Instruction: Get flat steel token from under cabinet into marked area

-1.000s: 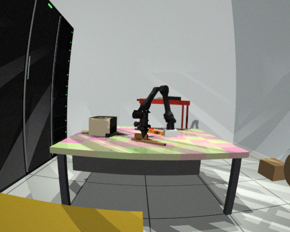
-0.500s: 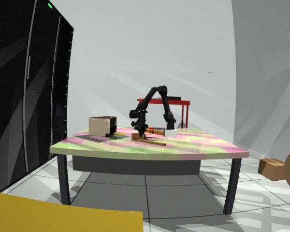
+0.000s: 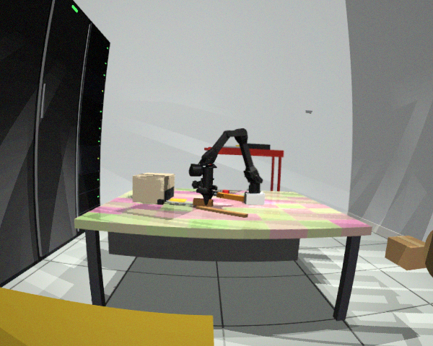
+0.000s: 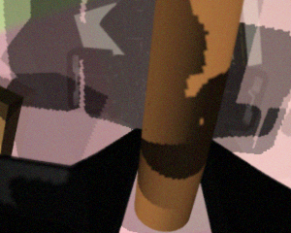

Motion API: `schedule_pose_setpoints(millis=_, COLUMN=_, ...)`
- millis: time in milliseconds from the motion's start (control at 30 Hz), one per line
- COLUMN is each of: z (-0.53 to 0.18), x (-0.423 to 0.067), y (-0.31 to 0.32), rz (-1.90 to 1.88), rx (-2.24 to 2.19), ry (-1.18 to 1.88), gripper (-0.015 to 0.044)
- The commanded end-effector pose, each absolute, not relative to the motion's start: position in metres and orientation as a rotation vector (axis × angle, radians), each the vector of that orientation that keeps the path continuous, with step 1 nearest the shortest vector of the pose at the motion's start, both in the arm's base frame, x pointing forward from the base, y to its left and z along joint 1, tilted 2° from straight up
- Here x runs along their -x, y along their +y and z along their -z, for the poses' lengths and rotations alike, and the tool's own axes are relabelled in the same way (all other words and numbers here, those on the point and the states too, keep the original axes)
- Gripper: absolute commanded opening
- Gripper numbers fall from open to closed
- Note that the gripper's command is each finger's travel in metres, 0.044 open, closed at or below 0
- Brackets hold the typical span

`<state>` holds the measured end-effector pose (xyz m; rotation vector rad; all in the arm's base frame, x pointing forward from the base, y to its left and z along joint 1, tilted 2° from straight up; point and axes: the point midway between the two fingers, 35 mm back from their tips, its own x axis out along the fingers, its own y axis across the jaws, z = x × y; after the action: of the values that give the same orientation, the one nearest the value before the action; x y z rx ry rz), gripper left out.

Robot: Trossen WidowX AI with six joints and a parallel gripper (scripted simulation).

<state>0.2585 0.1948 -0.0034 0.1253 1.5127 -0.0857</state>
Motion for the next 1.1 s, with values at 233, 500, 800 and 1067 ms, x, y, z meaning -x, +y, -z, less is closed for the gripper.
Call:
schedule_pose_setpoints(millis=233, z=0.002, x=-0.277, y=0.193, rz=0.085, rx=-0.127, ry=1.508, gripper=0.0)
schedule_pose_setpoints(millis=500, z=0.001, x=-0.288, y=0.192, rz=0.085, rx=-0.127, ry=1.507, gripper=0.0)
schedule_pose_setpoints(millis=800, z=0.0, x=-0.299, y=0.19, rz=0.085, rx=-0.127, ry=1.506, gripper=0.0)
schedule_pose_setpoints(millis=1067, z=-0.001, x=-0.309, y=0.189, rz=0.085, rx=-0.127, ry=1.505, gripper=0.0)
